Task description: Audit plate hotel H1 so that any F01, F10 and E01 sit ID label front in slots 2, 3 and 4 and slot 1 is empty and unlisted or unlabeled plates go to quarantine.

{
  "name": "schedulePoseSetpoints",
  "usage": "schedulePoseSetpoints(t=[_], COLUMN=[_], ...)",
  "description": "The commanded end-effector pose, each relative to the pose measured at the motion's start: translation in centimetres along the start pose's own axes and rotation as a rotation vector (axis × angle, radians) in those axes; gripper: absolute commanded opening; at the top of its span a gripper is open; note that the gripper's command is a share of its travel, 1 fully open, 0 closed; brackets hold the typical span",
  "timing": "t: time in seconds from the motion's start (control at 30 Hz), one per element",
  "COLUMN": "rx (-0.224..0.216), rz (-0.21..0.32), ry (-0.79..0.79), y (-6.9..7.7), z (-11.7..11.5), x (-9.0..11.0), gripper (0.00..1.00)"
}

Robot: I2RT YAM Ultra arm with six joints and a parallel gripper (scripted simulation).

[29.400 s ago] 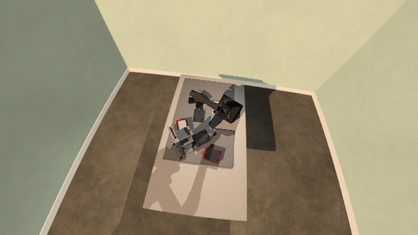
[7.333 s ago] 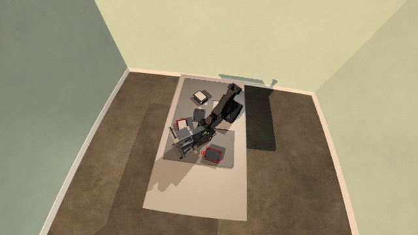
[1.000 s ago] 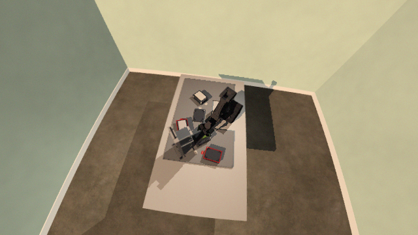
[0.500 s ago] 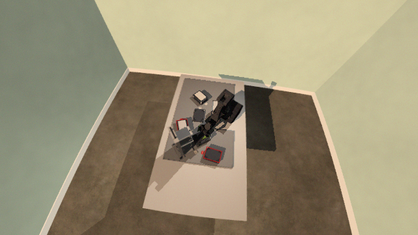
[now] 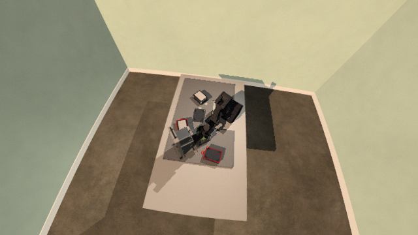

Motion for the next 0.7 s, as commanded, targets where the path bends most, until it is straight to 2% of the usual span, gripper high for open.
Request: schedulePoseSetpoints(t=[0.0, 0.37, 0.43, 0.47, 0.67], rx=[-0.002, -0.002, -0.003, -0.004, -0.004], rz=[-0.056, -0.057, -0.061, -0.041, -0.041], ry=[-0.007, -0.007, -0.009, -0.007, -0.007], y=[-0.7, -1.9, -1.8, -1.5, -1.5], z=[0.0, -0.2, -0.2, -0.1, -0.1], x=[-2.0, -2.8, -2.9, -2.2, -2.2], gripper=[1.00, 1.00, 1.00, 1.00, 1.00])
Point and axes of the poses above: the point where the finger pads meet when closed, its own y axis back along the fingers, its own z axis across the jaws, x = y × z, the point moved 6 cm from there along y, back along the fingers, and after that the axes turned 11 degrees about y, right-handed, at the moved point
